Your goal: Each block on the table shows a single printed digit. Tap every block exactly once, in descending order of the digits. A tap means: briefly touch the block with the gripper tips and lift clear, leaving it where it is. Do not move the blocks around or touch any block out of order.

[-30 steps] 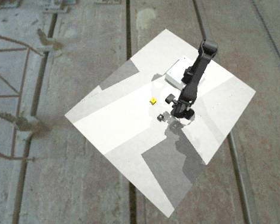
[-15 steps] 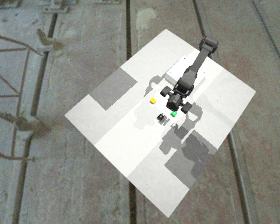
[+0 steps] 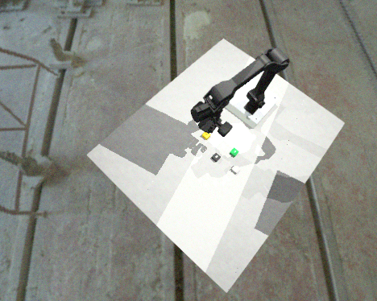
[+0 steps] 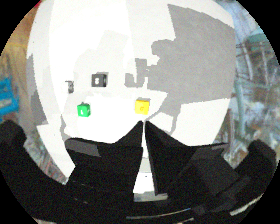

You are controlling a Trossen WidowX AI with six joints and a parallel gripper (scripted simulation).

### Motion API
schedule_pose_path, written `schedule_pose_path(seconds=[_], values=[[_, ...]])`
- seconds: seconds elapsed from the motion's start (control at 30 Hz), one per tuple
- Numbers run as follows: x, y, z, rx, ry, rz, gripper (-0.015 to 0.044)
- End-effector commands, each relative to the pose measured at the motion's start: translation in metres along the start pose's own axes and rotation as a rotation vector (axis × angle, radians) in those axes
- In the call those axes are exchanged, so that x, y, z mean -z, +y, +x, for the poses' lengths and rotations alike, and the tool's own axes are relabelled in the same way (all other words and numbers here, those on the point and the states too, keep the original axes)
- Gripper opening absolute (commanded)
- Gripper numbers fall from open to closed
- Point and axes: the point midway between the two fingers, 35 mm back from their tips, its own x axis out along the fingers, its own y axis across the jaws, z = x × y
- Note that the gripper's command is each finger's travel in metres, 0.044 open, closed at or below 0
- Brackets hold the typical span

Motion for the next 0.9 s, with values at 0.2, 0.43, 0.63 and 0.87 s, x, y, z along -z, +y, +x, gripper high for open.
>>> schedule_pose_path(seconds=[0.2, 0.43, 0.63, 0.87], values=[[0.009, 0.001, 0.07, -0.009, 0.031, -0.006, 0.002], [0.009, 0.001, 0.077, -0.009, 0.031, -0.006, 0.002], [0.009, 0.001, 0.087, -0.009, 0.031, -0.006, 0.002], [0.01, 0.001, 0.098, -0.009, 0.031, -0.006, 0.002]])
